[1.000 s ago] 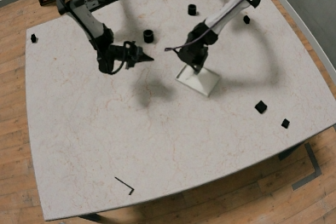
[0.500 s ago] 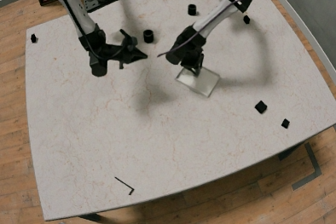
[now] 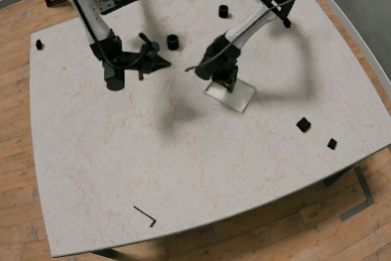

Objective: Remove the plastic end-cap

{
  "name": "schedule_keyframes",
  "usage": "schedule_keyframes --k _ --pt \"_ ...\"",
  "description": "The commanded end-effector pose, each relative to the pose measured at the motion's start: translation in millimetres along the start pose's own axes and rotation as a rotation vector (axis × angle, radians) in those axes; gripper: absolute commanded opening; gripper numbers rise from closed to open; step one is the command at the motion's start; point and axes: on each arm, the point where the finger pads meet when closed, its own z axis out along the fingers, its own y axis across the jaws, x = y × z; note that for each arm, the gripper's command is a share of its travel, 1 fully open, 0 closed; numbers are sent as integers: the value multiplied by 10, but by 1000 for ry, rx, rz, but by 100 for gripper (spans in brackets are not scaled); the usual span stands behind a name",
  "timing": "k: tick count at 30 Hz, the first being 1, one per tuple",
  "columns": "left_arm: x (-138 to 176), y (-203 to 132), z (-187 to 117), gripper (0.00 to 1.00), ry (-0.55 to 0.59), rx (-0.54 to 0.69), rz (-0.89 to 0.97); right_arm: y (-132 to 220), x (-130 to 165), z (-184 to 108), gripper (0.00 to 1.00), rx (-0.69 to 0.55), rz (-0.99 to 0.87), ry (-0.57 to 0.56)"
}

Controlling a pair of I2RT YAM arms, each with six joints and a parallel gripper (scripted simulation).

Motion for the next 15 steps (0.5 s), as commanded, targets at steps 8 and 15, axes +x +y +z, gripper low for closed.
schedule_keyframes --k 8,15 --pt "-37 65 43 28 9 -22 -4 -79 -21 -36 0 11 -24 11" --pt "8 149 -250 58 5 -43 -19 -79 -21 -36 0 11 -24 11"
